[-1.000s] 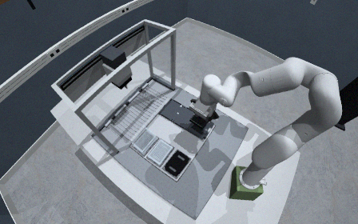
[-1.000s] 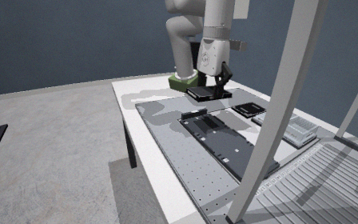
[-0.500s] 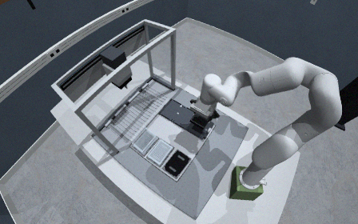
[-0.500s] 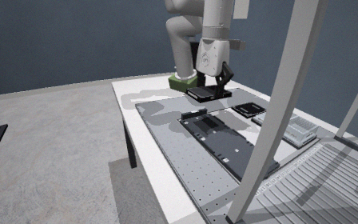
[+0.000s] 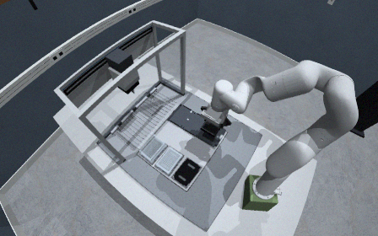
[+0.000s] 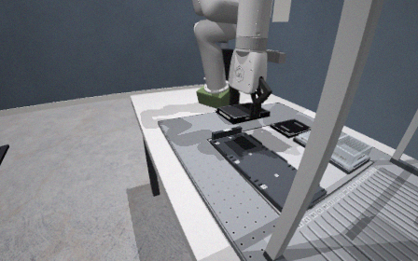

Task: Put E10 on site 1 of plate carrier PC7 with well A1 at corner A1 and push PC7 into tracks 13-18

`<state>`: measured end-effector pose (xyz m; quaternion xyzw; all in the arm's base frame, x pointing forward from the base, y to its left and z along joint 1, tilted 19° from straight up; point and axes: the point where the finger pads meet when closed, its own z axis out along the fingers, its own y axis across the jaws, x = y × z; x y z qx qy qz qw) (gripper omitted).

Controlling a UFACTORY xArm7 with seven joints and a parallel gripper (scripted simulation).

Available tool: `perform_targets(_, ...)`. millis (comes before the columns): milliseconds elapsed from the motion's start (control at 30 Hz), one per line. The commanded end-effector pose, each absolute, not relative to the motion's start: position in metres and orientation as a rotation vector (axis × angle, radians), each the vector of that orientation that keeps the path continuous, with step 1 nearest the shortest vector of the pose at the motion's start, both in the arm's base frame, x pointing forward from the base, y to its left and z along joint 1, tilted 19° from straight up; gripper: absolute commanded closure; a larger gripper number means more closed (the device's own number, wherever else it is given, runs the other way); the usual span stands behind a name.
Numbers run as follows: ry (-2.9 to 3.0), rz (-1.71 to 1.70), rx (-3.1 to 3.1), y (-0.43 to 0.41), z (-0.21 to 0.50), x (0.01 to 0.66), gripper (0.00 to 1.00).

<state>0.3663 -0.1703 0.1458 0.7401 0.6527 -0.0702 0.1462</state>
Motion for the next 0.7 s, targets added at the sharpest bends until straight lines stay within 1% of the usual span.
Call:
perform_targets(0,1.877,-0.199,2.126,-0.172,0.143,0.369,1.00)
perform_targets(667,1.877,-0.199,2.127,-0.181,0.114,0.371,1.00)
